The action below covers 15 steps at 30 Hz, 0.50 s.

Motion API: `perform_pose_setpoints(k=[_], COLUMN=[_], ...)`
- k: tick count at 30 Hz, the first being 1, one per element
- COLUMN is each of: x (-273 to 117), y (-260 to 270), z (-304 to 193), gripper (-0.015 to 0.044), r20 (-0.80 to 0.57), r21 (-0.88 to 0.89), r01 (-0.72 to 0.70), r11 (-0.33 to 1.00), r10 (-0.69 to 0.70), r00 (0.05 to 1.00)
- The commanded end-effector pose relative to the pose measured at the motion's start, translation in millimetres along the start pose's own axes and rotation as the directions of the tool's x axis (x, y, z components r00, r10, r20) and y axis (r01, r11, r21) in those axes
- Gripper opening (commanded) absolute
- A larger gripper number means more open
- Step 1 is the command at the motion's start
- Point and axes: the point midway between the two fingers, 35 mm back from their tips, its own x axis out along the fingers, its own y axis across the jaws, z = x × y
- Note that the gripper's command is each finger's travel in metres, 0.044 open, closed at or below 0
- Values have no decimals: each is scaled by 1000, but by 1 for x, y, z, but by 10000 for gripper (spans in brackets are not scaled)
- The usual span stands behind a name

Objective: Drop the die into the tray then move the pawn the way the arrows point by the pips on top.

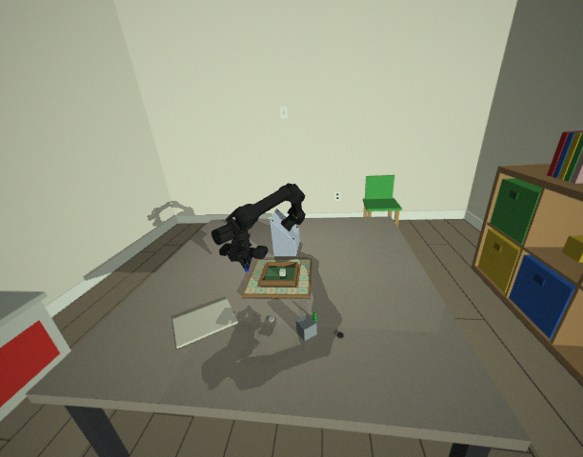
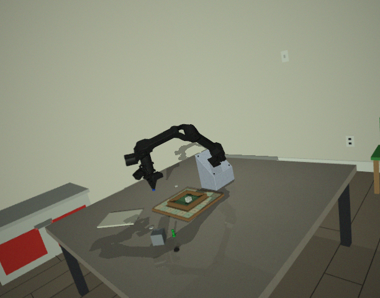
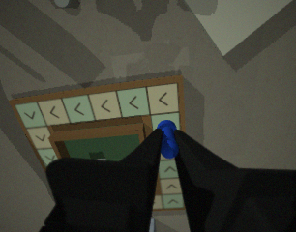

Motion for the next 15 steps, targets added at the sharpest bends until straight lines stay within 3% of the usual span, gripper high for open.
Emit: perform_pose_setpoints(k=[1,6,15], x=[-23,-21,0], y=[1,6,71], z=[-2,-2,2], gripper=[0,0,0], r20=[4,4,8], r21=[-7,-6,-6], r01=[2,5,25], r11=[1000,1000,1000], r10=[-2,-5,-25], r00=[1000,1000,1000])
